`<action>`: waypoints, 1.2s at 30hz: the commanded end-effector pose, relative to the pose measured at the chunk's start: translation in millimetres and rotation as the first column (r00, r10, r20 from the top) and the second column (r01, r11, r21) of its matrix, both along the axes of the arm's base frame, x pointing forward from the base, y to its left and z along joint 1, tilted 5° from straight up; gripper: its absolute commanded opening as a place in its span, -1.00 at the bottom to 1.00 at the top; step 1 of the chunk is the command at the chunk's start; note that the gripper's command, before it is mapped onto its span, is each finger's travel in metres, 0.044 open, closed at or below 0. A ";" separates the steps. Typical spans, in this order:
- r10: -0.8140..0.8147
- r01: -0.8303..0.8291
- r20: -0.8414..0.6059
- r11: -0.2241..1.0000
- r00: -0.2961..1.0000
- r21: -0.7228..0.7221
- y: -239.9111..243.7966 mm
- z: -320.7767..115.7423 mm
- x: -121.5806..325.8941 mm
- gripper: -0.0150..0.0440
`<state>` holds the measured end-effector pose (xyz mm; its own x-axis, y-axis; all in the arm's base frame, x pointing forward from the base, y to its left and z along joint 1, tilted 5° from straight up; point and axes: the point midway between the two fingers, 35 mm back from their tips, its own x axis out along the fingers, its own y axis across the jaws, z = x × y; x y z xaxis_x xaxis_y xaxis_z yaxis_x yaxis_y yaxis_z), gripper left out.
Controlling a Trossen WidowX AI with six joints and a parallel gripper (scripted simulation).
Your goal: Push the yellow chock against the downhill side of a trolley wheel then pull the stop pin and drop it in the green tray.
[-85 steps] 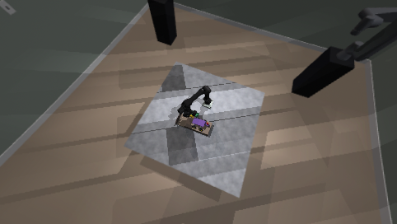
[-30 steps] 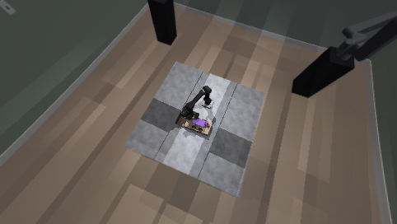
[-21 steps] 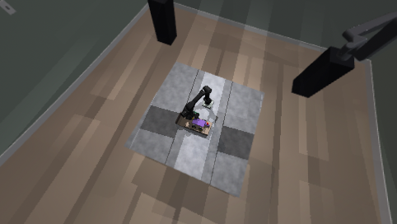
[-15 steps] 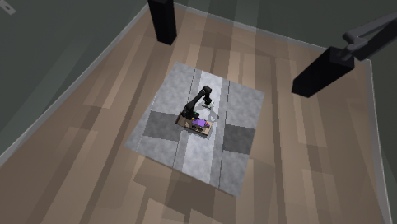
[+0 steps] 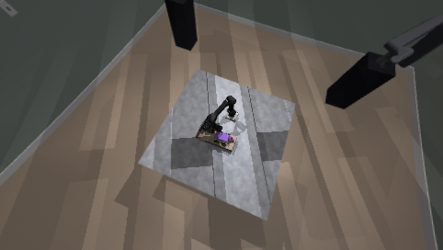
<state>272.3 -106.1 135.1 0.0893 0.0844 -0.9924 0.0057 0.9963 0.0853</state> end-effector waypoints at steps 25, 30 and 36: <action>-0.061 0.061 0.035 0.998 0.998 -0.017 0.7 53.0 3.2 0.15; -0.225 0.225 0.068 0.974 0.972 0.002 18.5 65.4 15.7 0.15; -0.427 0.424 0.031 0.903 0.904 0.071 45.3 69.4 23.1 0.15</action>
<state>290.5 -76.7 197.3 0.1580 0.0702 -0.9849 0.3158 0.9415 0.1177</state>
